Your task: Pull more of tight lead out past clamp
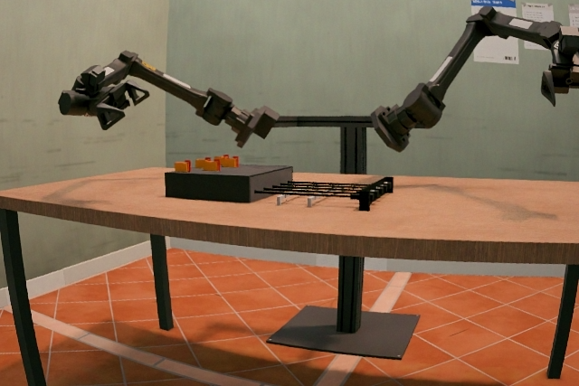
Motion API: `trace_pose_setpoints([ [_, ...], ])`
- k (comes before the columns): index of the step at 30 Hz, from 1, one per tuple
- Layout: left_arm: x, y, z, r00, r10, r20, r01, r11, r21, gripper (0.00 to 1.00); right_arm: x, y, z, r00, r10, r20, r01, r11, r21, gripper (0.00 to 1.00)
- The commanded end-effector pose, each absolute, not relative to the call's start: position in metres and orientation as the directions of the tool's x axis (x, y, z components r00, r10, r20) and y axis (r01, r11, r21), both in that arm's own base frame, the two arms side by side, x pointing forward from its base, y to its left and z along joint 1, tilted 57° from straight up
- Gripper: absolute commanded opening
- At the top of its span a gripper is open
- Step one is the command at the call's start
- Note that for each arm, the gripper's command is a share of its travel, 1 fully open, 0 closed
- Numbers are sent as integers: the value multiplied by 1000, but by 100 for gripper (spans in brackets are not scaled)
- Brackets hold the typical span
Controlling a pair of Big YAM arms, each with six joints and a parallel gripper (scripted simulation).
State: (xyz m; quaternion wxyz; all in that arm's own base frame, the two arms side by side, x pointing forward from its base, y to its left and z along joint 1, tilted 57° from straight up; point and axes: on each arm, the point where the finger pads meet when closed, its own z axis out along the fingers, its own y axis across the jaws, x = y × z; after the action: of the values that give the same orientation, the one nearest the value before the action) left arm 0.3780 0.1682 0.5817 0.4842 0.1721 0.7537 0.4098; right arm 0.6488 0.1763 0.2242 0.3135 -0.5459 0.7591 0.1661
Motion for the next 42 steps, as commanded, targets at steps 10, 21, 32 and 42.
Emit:
trace_pose_setpoints([
  [10, 376, 166, 587, -465, 660, -590, -144, 602, 786, 100, 648, 181, 229, -197, -725, -660, -935, 342, -97, 100],
  [21, 373, 156, 577, -451, 675, -584, -134, 596, 792, 100, 637, 196, 233, -182, -723, -667, -936, 336, -109, 100],
  [32, 371, 83, 443, -468, 681, -563, -61, 611, 789, 100, 553, 221, 188, -120, -740, -661, -893, 371, -253, 100],
  [42, 369, 0, 274, -529, 685, -501, 45, 612, 790, 100, 440, 251, 126, -42, -776, -630, -815, 391, -427, 100],
])
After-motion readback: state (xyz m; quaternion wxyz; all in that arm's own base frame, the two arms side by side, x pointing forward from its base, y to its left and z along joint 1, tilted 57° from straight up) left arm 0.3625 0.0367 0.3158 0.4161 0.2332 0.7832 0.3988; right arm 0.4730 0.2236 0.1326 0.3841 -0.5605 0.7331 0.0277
